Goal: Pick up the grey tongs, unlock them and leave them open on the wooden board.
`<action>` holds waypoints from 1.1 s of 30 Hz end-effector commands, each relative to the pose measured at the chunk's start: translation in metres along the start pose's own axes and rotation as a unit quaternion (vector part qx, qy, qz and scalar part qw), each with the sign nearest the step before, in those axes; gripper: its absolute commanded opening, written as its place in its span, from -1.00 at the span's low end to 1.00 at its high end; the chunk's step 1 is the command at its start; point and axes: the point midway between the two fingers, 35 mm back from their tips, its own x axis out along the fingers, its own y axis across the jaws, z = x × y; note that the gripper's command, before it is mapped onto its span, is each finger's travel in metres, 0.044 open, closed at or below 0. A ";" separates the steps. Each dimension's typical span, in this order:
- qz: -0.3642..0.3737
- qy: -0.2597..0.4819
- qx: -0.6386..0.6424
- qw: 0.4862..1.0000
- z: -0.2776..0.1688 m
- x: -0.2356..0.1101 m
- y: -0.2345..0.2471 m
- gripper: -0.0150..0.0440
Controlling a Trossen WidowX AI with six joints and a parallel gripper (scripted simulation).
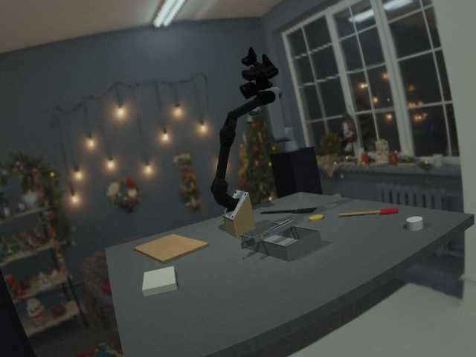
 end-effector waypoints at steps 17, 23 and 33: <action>-0.221 0.188 -0.102 0.952 -0.024 0.027 -0.220 1.00; -0.351 0.226 -0.128 0.900 0.003 0.004 -0.317 1.00; -0.577 0.228 -0.161 0.768 0.096 -0.075 -0.446 1.00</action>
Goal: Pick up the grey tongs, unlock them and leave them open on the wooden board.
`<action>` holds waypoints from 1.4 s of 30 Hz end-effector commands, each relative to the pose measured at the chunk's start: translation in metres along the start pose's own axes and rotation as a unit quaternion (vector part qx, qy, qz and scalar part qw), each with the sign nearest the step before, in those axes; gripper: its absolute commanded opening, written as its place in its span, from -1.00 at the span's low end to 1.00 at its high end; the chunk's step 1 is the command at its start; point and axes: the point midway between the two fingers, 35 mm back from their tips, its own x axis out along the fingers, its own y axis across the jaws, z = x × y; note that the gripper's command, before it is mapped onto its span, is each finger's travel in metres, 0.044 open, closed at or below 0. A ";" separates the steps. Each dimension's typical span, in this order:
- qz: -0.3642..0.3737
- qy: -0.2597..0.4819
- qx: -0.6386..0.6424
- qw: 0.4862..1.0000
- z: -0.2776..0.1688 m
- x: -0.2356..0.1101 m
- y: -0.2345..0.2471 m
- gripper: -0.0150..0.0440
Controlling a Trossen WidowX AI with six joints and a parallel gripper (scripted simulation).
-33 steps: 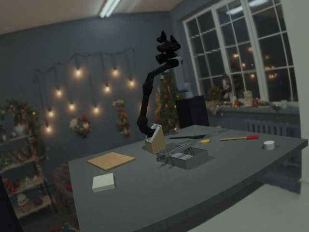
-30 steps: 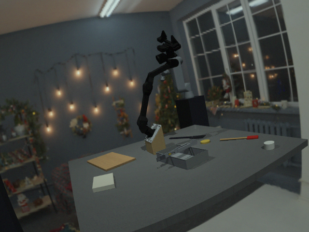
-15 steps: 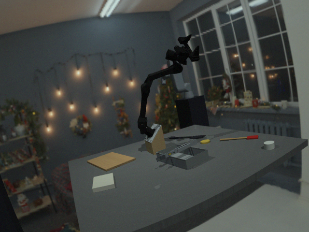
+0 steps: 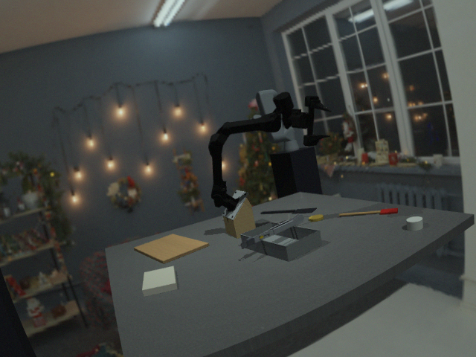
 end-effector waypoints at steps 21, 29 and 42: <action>-0.598 -0.012 0.054 0.800 0.116 -0.104 -0.353 1.00; -0.613 -0.014 0.055 0.788 0.112 -0.119 -0.361 1.00; -0.612 -0.014 0.055 0.789 0.111 -0.116 -0.370 1.00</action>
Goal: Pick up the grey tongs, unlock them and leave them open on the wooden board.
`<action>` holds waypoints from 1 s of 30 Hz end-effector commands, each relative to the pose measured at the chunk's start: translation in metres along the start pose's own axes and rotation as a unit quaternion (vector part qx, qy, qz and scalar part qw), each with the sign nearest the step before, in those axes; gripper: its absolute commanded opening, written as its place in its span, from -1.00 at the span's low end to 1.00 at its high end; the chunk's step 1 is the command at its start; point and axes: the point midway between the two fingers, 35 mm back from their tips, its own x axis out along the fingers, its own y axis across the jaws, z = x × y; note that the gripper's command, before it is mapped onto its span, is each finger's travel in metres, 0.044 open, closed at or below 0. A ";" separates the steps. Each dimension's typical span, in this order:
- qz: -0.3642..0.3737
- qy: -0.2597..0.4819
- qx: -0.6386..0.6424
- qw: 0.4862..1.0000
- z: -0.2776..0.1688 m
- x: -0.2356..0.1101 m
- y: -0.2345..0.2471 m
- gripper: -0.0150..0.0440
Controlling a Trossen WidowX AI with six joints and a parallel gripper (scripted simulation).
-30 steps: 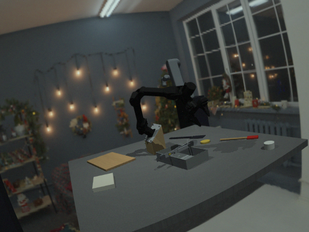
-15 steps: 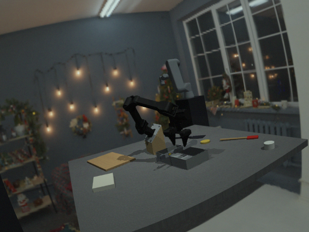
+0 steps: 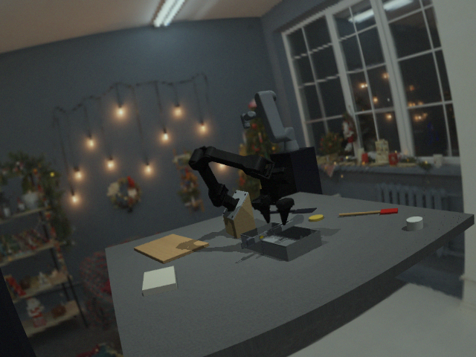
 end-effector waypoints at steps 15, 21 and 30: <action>-0.002 0.000 -0.003 1.000 0.000 0.030 0.000 1.00; -0.002 -0.001 -0.003 1.000 0.000 0.040 0.000 1.00; -0.002 -0.001 -0.003 1.000 0.000 0.055 -0.001 1.00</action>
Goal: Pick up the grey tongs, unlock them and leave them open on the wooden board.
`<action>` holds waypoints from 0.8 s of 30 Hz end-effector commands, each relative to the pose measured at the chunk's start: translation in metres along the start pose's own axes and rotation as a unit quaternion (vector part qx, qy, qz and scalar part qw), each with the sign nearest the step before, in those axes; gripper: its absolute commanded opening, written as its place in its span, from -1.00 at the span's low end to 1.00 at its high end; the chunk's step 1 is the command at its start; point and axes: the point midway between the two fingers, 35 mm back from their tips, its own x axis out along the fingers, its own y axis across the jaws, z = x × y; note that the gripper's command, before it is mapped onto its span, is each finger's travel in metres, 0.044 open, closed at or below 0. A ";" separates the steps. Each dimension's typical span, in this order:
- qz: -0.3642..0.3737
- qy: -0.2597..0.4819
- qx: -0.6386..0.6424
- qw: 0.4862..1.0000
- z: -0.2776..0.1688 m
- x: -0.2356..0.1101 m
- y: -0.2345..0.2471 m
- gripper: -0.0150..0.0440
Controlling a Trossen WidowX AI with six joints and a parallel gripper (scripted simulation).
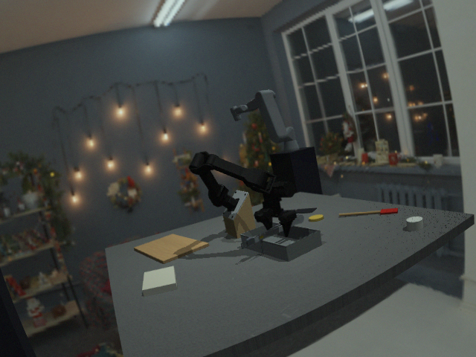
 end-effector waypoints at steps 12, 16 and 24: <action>-0.001 -0.001 0.000 1.000 0.001 0.014 -0.002 0.73; -0.001 -0.001 0.000 1.000 0.001 0.014 -0.002 0.38; -0.001 -0.001 0.000 1.000 0.001 0.014 -0.002 -0.07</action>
